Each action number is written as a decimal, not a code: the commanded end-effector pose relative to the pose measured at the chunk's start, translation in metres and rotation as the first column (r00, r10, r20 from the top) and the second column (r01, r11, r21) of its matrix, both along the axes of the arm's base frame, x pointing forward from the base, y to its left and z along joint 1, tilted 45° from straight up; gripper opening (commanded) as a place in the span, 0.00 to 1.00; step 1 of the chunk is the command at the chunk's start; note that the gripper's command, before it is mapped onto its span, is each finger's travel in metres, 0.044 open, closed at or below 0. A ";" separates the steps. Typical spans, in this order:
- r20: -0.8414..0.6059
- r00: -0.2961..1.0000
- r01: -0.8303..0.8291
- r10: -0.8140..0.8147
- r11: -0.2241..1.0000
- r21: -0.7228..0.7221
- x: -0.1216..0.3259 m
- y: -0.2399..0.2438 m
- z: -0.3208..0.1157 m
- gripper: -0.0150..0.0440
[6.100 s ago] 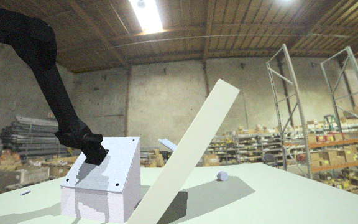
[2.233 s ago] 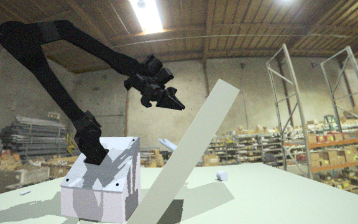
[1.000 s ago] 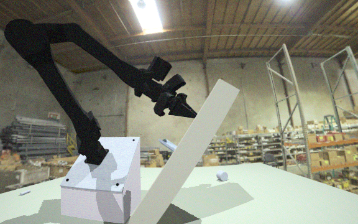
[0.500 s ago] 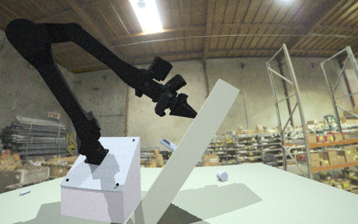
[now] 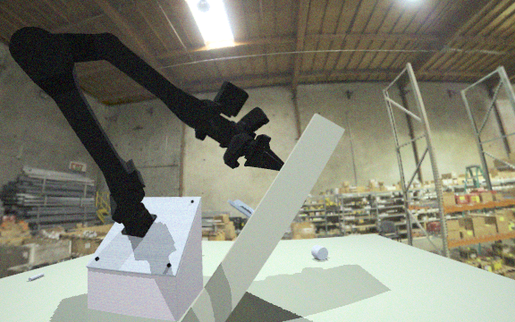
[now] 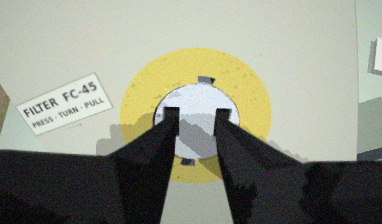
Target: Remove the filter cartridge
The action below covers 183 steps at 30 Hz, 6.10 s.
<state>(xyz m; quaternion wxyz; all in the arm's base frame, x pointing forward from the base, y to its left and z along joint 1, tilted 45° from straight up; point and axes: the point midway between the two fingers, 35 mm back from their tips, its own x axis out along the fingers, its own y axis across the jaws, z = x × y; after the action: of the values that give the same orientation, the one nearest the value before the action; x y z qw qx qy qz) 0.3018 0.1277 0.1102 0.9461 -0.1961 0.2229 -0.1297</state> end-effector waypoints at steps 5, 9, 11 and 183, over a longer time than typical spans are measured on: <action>-0.002 1.000 -0.005 0.005 1.000 0.000 0.002 0.000 -0.001 0.43; -0.002 1.000 -0.005 0.005 1.000 0.000 0.005 -0.001 -0.003 0.43; -0.002 1.000 -0.005 0.005 1.000 0.000 0.007 -0.002 -0.003 0.43; -0.061 0.710 0.033 -0.702 -0.054 0.998 -0.053 0.031 0.029 0.56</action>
<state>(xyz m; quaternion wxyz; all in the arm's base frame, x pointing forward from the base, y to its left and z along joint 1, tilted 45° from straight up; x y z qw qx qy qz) 0.2470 0.1474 0.1298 0.7562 0.6003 0.0494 -0.2557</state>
